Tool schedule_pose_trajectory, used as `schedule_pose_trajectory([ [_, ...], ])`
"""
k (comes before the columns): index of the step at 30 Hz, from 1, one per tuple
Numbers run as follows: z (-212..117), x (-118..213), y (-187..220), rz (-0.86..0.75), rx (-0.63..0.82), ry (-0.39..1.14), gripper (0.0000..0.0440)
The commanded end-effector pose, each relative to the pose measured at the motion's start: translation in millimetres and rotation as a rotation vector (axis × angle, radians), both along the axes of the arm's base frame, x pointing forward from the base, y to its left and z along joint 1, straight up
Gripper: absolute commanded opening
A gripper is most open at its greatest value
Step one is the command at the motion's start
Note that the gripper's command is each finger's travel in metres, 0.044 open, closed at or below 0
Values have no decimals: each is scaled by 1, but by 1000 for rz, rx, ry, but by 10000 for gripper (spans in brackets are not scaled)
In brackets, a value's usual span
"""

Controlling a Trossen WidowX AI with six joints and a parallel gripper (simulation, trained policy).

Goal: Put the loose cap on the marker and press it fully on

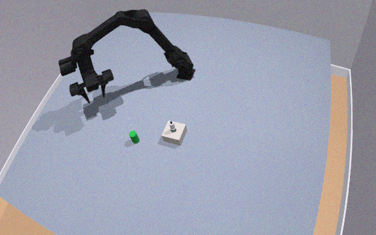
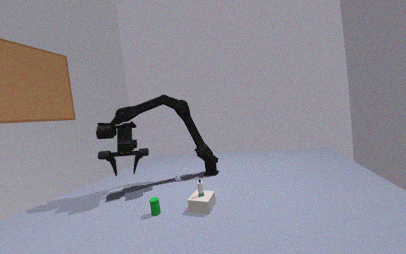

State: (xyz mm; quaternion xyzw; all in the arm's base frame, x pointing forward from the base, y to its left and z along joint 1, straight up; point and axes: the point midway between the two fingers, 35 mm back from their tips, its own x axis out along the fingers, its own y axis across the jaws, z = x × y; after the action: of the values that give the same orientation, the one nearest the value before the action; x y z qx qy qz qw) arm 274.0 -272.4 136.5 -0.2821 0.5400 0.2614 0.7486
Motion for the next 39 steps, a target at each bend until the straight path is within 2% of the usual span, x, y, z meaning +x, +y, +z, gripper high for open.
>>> schedule_pose_trajectory([
  [1, -5, 7, 2, 6, 2, 25, 310],
  [39, -13, 68, 54, 83, -52, 176, 310],
])
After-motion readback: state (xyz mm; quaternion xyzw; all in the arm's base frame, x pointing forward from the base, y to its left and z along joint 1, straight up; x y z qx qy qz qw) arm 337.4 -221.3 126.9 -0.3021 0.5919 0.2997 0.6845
